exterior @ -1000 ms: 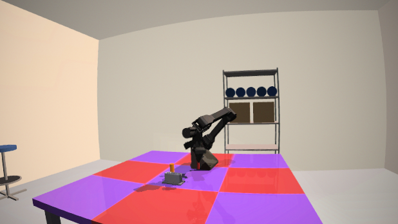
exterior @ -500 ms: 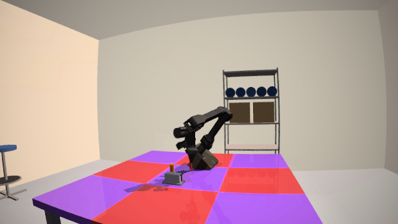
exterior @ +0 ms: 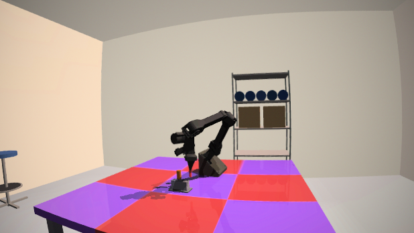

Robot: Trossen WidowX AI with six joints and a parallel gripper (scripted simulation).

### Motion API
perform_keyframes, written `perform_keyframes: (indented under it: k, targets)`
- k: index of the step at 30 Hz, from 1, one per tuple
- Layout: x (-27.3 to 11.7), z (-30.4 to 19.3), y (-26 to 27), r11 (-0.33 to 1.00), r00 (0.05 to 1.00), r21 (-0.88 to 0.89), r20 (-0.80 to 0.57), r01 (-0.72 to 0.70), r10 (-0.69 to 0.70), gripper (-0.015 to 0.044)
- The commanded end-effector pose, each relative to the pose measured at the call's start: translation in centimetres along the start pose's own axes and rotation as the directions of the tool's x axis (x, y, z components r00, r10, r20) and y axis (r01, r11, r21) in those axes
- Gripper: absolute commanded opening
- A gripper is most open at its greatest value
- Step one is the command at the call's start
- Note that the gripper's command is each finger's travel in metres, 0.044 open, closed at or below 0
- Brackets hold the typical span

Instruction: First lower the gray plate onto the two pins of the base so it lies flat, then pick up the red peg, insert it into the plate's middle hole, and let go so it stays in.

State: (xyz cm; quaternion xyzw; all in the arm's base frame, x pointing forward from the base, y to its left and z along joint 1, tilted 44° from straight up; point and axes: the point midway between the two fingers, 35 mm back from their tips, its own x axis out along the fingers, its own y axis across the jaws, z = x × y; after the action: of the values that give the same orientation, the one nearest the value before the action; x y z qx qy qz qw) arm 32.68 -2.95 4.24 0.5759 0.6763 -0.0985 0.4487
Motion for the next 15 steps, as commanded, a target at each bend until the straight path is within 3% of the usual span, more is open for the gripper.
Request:
perform_keyframes:
  k: [1, 15]
  targets:
    - [0.0, 1.4, 0.0, 1.0, 1.0, -0.01, 0.006, 0.002, -0.002, 0.0]
    - [0.3, 5.6, -0.9, 1.0, 1.0, -0.014, 0.003, -0.002, 0.002, 0.0]
